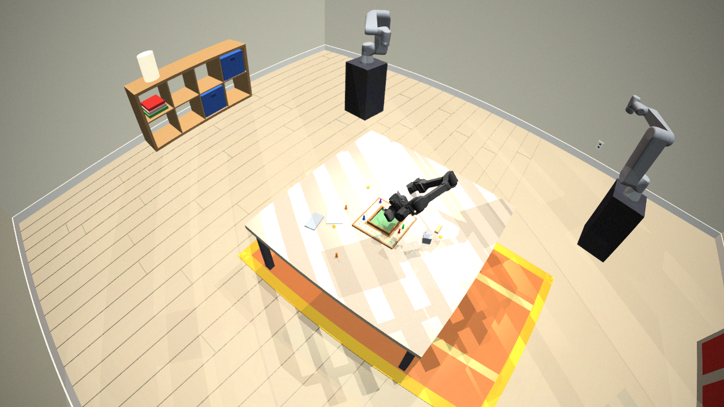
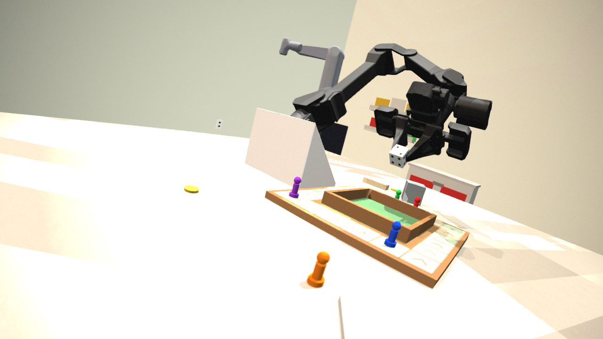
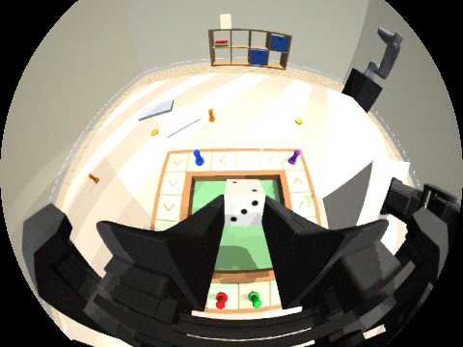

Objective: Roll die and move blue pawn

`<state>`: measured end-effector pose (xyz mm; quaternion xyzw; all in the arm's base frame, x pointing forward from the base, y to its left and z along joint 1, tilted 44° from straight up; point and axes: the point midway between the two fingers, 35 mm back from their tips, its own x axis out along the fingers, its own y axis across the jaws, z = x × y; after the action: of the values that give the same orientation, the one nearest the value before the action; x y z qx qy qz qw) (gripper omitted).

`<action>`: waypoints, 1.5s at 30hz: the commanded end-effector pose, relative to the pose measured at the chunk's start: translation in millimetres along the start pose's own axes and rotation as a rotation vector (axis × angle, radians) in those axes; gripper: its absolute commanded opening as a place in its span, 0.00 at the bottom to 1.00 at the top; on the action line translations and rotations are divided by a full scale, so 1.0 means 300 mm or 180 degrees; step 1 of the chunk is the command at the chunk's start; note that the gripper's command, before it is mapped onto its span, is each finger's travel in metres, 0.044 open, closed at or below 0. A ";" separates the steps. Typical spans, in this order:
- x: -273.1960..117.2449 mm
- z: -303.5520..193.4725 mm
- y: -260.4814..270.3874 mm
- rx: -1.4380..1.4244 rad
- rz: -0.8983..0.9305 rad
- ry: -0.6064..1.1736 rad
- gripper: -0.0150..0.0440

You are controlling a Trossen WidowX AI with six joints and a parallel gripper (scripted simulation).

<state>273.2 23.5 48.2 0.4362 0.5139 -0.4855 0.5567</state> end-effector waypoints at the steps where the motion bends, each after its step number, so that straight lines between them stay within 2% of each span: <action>1: 0.000 0.000 0.000 0.0000 -0.0001 0.0000 0.61; 5: -0.081 0.093 0.001 0.0009 0.0008 -0.0020 0.79; 10: -0.088 0.101 0.000 0.0010 0.0008 -0.0022 1.00; 12: -0.065 0.094 -0.005 -0.0032 -0.0076 0.0185 1.00; 16: 0.030 0.058 -0.020 -0.0132 -0.0277 0.1497 1.00; 18: 0.053 0.051 -0.011 -0.0079 -0.0164 0.2196 1.00; 20: 0.061 0.055 0.000 -0.0006 -0.0011 0.2623 1.00; 25: 0.062 0.056 0.002 0.0006 0.0012 0.2675 1.00; 26: 0.068 0.057 -0.018 -0.0004 -0.0129 0.2412 1.00; 27: 0.068 0.057 -0.018 -0.0004 -0.0129 0.2412 1.00; 30: 0.085 0.070 0.007 -0.0414 0.0046 0.2436 0.87; 36: 0.167 0.124 0.101 -0.2078 0.0796 0.2433 0.60; 45: 0.325 0.198 0.216 -0.4534 0.1992 0.2084 0.59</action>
<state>309.2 -14.6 -1.9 0.4172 0.7523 0.0016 0.5099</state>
